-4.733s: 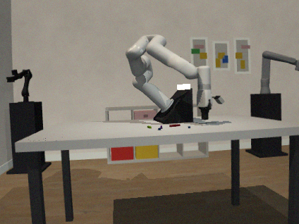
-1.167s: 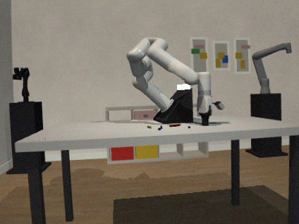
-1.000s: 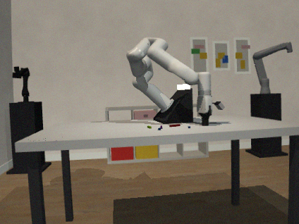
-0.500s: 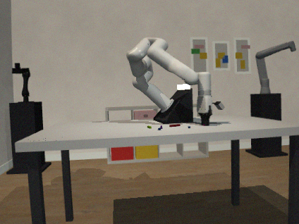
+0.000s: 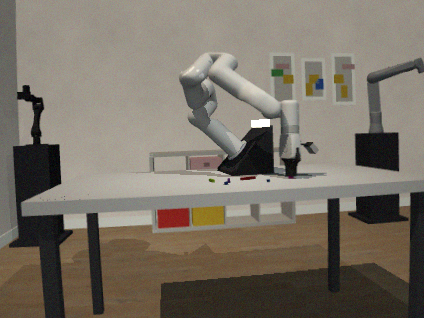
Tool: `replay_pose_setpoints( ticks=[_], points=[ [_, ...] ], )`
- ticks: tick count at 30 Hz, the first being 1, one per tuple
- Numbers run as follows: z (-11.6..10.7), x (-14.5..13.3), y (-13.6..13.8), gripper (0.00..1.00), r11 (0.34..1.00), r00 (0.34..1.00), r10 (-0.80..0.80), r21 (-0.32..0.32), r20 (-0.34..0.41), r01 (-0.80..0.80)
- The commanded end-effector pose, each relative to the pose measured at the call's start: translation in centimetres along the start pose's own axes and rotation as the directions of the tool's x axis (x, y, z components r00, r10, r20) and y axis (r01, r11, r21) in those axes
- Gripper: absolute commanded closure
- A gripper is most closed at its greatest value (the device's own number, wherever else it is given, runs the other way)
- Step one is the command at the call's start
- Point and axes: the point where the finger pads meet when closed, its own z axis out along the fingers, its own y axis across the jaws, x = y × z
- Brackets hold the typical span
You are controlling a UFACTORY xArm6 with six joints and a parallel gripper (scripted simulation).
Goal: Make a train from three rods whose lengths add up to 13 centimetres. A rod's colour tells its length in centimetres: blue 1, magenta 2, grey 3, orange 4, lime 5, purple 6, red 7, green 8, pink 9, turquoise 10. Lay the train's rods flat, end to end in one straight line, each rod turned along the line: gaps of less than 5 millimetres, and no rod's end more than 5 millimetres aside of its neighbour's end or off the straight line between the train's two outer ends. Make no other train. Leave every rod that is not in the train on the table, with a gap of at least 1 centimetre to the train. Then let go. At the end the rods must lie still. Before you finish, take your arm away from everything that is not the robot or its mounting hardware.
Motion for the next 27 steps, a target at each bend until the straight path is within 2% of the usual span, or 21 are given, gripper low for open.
replay_pose_setpoints(
  ticks=[1, 14, 23, 24, 27],
  points=[
    [-1.0, 0.0, 0.1, 0.76, 1.000, 1.000, 0.001, -0.002, -0.001, -0.001],
    [-7.4, 0.0, 0.1, 0.76, 1.000, 1.000, 0.001, -0.002, -0.001, -0.001],
    [-8.3, 0.0, 0.1, 0.76, 1.000, 1.000, 0.001, -0.002, -0.001, -0.001],
    [-8.3, 0.0, 0.1, 0.00, 1.000, 1.000, 0.001, -0.002, -0.001, -0.001],
    [-8.3, 0.0, 0.1, 0.00, 1.000, 1.000, 0.001, -0.002, -0.001, -0.001]
  ],
)
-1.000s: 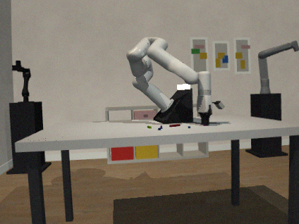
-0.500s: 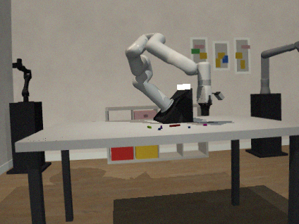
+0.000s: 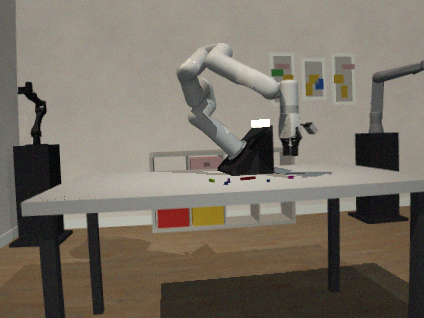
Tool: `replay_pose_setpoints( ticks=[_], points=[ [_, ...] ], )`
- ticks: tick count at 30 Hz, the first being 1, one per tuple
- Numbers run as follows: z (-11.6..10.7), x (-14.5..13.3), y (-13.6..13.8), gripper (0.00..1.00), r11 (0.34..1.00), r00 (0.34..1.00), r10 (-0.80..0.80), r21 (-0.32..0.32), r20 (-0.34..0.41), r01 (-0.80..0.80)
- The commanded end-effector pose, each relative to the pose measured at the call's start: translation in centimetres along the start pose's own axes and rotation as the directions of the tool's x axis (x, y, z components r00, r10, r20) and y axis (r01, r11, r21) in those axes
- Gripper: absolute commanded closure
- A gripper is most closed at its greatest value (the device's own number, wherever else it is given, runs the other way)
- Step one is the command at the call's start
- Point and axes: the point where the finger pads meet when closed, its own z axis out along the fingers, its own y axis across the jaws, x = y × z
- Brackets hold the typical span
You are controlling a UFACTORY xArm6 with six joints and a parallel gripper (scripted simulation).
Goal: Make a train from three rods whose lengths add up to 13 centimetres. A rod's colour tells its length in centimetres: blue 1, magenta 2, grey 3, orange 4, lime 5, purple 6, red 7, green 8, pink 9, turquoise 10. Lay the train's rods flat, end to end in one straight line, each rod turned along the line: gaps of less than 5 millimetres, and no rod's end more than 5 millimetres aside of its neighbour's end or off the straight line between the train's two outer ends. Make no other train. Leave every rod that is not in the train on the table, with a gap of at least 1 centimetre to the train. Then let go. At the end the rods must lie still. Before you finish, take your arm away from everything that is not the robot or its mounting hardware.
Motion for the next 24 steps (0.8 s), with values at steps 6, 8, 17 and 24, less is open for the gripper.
replay_pose_setpoints(
  ticks=[6, 8, 17, 24],
  points=[
    [-0.2, 0.0, 0.1, 0.00, 1.000, 1.000, 0.001, -0.004, -0.002, -0.001],
    [-0.2, 0.0, 0.1, 0.00, 1.000, 1.000, 0.001, -0.004, -0.002, -0.001],
    [-0.2, 0.0, 0.1, 0.00, 1.000, 1.000, 0.002, -0.004, -0.002, -0.002],
    [-0.4, -3.0, 0.3, 0.00, 0.990, 0.990, 0.138, -0.003, -0.012, -0.138]
  ],
)
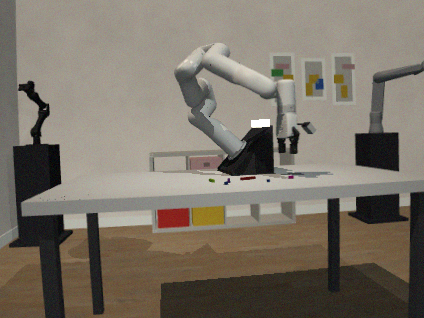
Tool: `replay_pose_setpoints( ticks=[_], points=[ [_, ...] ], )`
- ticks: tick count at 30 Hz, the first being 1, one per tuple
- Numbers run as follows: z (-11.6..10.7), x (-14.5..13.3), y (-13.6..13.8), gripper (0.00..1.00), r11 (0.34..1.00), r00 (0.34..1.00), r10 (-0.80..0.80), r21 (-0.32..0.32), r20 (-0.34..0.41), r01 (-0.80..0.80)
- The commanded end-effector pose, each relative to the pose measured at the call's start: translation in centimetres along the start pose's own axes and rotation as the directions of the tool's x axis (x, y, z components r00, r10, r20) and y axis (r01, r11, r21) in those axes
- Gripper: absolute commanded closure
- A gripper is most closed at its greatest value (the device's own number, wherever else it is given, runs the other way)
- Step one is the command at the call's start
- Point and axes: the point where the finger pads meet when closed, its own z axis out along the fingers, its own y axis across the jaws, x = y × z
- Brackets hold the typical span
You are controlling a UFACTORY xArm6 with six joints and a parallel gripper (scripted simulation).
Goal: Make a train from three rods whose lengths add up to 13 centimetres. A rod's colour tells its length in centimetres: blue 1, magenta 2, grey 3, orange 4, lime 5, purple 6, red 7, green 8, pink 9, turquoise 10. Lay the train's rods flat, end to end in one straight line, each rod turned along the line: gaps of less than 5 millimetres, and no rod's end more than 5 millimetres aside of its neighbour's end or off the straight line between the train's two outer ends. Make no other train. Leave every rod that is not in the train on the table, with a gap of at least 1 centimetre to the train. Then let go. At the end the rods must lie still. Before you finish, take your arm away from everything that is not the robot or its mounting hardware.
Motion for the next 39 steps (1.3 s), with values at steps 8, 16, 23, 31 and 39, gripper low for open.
replay_pose_setpoints(
  ticks=[8, 16, 23, 31, 39],
  points=[
    [-0.3, -8.3, 0.3, 0.00, 0.928, 0.928, 0.373, 0.002, -0.025, -0.373],
    [-0.1, -12.7, -0.4, 0.00, 0.829, 0.829, 0.559, 0.009, -0.029, -0.559],
    [0.4, -18.2, -2.0, 0.00, 0.642, 0.641, 0.767, 0.016, -0.028, -0.767],
    [1.1, -23.3, -4.3, 0.00, 0.404, 0.404, 0.915, 0.016, -0.020, -0.914],
    [1.8, -27.2, -6.9, 0.00, 0.171, 0.170, 0.985, 0.008, -0.011, -0.985]
  ],
)
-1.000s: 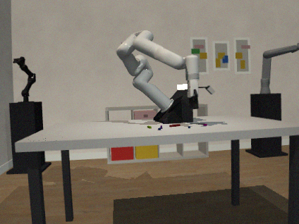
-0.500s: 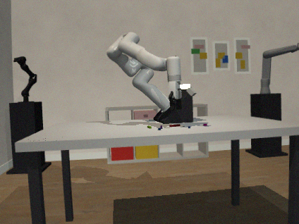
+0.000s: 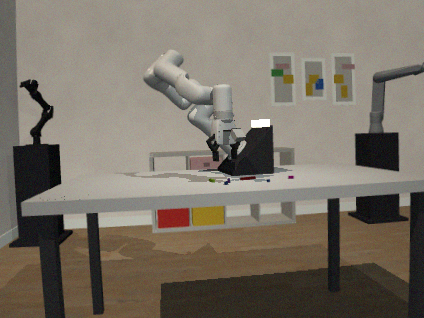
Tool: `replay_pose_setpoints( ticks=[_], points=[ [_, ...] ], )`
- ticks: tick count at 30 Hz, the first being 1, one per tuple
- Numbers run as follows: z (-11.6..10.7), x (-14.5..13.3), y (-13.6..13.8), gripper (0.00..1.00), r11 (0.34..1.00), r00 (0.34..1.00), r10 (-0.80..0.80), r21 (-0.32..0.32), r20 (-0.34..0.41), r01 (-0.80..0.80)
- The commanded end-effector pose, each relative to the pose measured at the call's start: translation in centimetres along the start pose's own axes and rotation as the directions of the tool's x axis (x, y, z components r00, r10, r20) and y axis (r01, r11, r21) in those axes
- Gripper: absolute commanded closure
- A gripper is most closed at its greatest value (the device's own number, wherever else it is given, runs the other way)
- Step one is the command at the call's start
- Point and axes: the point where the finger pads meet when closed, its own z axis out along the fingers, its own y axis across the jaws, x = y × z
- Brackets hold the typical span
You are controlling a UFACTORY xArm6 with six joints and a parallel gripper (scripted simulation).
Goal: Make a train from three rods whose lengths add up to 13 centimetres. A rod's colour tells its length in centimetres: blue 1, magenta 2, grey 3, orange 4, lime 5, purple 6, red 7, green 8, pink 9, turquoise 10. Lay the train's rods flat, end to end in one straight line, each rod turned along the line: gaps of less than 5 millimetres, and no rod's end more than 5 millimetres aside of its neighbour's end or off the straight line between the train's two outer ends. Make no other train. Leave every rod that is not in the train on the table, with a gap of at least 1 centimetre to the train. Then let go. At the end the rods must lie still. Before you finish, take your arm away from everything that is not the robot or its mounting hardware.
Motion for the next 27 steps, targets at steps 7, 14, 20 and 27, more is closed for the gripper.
replay_pose_setpoints(
  ticks=[7, 14, 20, 27],
  points=[
    [0.6, -4.8, 3.5, 0.00, 0.950, 0.950, 0.311, -0.020, -0.010, -0.311],
    [0.6, -4.8, 3.5, 0.76, 0.950, 0.950, 0.312, -0.020, -0.010, -0.312],
    [0.6, -4.8, 3.5, 0.76, 0.950, 0.950, 0.312, -0.020, -0.010, -0.312],
    [0.6, -4.8, 3.5, 0.76, 0.950, 0.950, 0.312, -0.020, -0.010, -0.312]
  ],
)
